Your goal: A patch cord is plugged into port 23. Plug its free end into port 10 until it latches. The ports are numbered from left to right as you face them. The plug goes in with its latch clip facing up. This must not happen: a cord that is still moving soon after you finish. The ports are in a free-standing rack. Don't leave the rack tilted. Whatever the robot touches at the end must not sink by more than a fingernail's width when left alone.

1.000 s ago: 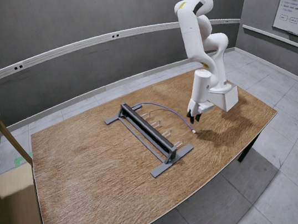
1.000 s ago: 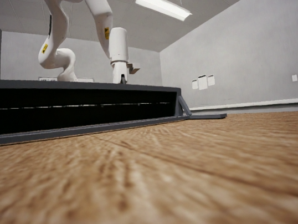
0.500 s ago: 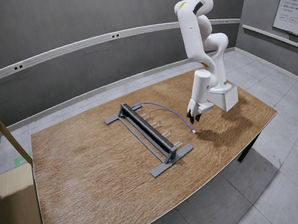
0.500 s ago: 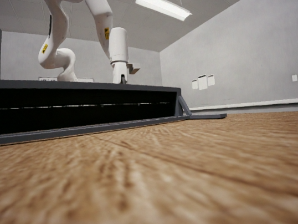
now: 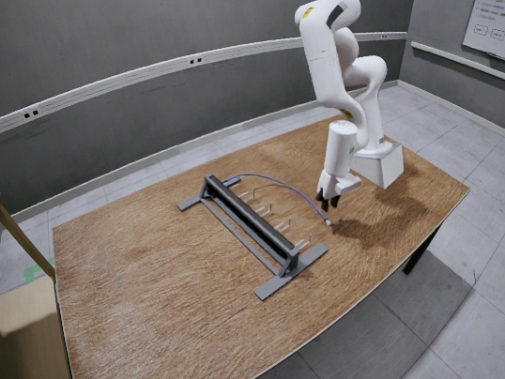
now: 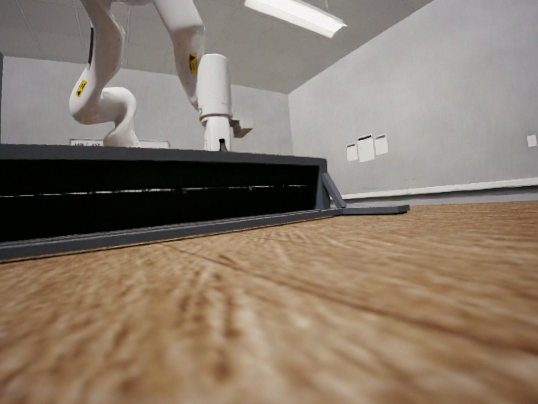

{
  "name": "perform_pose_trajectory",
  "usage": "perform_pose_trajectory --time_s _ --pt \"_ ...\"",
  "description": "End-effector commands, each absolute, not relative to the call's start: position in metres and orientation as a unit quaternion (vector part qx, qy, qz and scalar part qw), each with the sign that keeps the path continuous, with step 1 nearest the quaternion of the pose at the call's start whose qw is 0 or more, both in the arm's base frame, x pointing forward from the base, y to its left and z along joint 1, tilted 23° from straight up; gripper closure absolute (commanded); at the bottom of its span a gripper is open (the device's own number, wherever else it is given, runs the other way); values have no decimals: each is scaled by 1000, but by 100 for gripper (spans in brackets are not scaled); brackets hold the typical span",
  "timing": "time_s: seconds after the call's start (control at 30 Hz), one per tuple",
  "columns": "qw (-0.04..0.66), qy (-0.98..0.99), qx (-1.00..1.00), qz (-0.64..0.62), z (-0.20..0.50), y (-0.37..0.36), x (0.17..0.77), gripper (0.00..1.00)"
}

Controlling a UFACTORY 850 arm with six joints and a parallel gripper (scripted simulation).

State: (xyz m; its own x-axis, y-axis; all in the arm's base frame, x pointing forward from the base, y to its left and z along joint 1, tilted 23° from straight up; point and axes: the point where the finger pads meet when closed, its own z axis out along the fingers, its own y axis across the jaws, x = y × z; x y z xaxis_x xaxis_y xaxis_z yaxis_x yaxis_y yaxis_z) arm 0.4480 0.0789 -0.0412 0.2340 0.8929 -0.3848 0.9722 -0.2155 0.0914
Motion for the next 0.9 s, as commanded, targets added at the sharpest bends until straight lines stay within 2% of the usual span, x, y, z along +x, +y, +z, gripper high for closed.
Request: perform_pose_trajectory --time_s 0.0,0.87 --pt "159 606 769 -124 -46 77 449 61" --pt "159 606 769 -124 -85 61 449 61"
